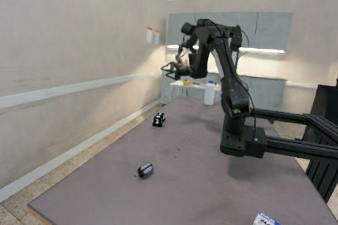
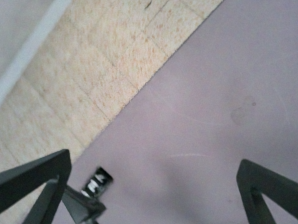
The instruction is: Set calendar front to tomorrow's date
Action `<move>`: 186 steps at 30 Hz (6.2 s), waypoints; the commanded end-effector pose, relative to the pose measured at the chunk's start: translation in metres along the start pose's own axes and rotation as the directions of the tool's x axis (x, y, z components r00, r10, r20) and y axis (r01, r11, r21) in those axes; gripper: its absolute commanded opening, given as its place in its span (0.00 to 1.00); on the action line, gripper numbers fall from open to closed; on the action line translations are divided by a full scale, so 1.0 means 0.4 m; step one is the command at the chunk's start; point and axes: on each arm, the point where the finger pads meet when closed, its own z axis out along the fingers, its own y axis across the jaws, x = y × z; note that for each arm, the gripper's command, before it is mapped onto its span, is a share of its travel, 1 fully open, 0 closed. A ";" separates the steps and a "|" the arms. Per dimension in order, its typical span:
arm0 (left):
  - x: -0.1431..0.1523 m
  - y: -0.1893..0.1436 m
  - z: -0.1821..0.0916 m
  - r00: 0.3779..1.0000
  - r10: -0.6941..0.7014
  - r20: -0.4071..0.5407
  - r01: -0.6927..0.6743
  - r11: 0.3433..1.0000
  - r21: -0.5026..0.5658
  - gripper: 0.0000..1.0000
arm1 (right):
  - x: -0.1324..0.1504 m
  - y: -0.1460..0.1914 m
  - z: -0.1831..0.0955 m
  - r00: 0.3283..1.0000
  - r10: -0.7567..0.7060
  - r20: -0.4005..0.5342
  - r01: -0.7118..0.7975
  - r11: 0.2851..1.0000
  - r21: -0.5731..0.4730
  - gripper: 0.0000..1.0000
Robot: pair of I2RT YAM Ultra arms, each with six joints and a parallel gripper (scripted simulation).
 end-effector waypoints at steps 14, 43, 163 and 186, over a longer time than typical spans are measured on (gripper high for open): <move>0.241 0.025 -0.157 0.941 -0.317 -0.118 0.317 0.948 -0.022 1.00 | 0.150 -0.035 0.035 0.716 -0.681 -0.155 0.627 0.725 -0.285 1.00; 0.517 0.018 -0.290 0.870 -0.427 -0.244 0.432 0.901 -0.035 1.00 | 0.349 -0.057 0.030 0.035 -0.905 0.423 0.754 -0.254 -0.606 1.00; 0.501 -0.016 0.033 0.484 0.872 -0.069 -0.080 0.123 0.989 0.35 | 0.426 -0.101 0.246 0.217 -0.575 0.789 0.903 -0.188 -0.386 1.00; 0.483 0.085 0.082 0.488 0.873 0.031 -0.201 0.078 0.976 0.35 | 0.450 -0.077 0.220 0.247 -0.524 0.815 0.876 -0.239 -0.419 1.00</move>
